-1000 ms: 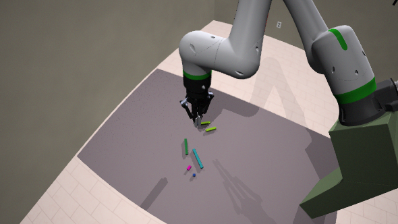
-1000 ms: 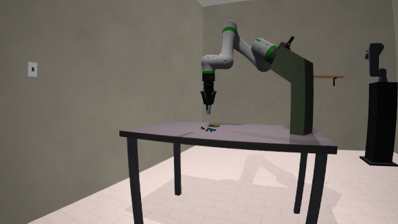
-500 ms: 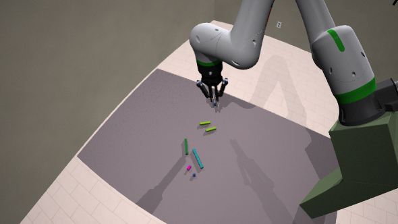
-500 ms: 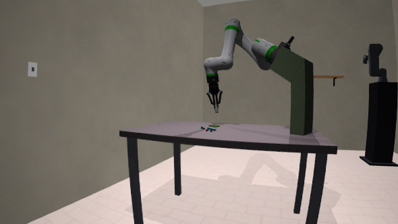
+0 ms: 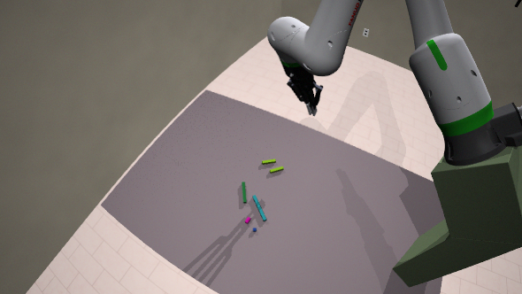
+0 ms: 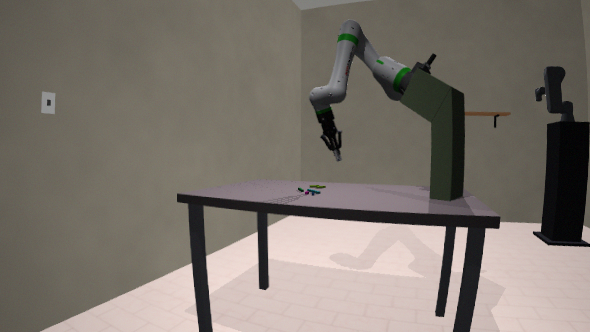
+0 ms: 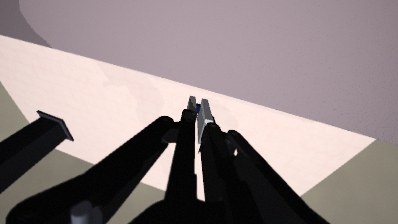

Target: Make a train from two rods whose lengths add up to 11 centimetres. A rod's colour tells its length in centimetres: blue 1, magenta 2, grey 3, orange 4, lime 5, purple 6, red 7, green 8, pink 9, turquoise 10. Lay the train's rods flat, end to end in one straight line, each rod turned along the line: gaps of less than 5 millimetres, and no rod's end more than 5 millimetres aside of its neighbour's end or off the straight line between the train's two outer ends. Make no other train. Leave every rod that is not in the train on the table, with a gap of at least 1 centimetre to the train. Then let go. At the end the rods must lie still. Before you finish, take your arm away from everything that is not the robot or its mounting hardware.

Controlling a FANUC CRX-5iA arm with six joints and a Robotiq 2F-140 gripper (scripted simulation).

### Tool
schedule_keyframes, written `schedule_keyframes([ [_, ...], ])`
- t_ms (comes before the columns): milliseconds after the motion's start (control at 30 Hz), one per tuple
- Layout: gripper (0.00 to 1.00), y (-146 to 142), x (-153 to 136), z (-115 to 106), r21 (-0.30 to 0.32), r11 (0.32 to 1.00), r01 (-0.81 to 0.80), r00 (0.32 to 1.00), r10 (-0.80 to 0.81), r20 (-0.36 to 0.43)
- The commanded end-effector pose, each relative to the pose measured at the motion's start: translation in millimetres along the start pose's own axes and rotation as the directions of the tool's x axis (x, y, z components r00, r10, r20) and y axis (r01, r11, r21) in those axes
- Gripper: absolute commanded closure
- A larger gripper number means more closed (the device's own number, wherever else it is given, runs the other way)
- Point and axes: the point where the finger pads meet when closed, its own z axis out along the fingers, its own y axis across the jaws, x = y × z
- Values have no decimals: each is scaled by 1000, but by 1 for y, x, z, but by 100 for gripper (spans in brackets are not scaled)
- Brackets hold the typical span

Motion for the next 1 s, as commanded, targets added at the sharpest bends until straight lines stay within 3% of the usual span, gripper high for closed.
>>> schedule_keyframes([
  [0,97,-19,-37,3,42,988,-147,989,146,36],
  [67,97,-19,-37,3,42,988,-147,989,146,36],
  [100,97,-35,-62,3,67,964,-256,965,252,68],
  [233,97,-58,-92,2,91,916,-391,918,381,113],
  [567,97,-129,-162,-12,108,675,-730,677,692,250],
  [633,97,-129,-162,-12,108,675,-730,677,692,250],
  [667,97,-150,-177,-18,99,586,-804,587,757,287],
  [967,97,-213,-211,-42,42,276,-960,271,883,383],
])
